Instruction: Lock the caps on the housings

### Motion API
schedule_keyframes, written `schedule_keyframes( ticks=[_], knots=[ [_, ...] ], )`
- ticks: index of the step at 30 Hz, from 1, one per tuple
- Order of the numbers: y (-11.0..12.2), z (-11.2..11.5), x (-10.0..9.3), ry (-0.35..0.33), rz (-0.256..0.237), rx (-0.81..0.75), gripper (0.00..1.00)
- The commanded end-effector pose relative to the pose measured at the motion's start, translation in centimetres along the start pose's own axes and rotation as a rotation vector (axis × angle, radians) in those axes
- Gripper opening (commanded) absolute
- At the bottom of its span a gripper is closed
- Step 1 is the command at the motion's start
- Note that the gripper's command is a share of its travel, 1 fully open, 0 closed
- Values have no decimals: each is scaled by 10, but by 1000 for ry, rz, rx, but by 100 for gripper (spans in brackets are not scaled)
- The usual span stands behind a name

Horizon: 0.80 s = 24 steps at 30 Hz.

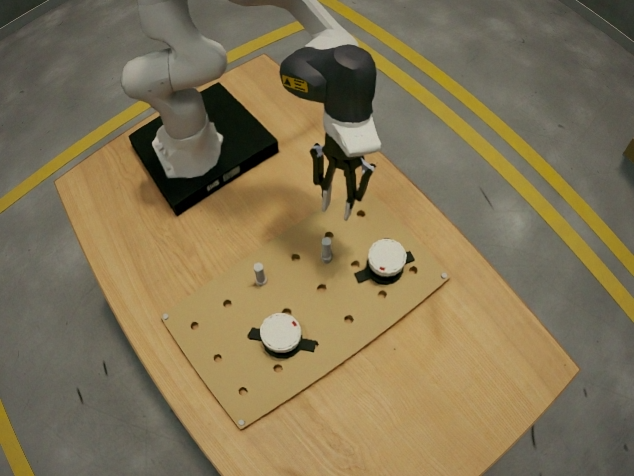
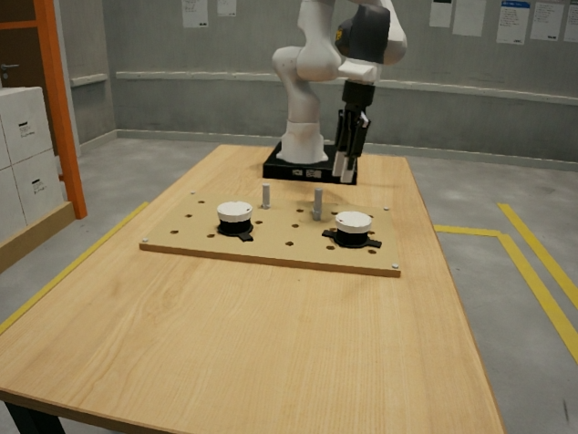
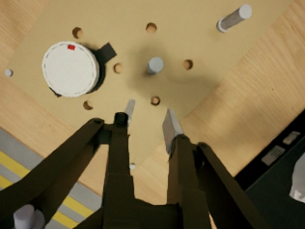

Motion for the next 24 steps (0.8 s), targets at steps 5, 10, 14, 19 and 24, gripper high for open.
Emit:
schedule_keyframes(
  ticks=[5,10,14,19,24],
  knots=[
    [0,-2,-2,-123,-8,-82,36],
    [0,-3,-2,-125,-10,-98,36],
    [-2,-14,-1,-124,-21,-267,36],
    [-5,-52,3,-108,-26,-448,36],
    [-5,-71,7,-96,-24,-561,36]
  ],
)
Point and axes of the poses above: the point where the finger pads meet when closed, its own x axis out along the fingers, its own y axis across the jaws, z = x × y, the point moved 3 cm from there along -x, back along the fingers, and after that the axes turned 1 degree about -x, right-handed, at the moved point
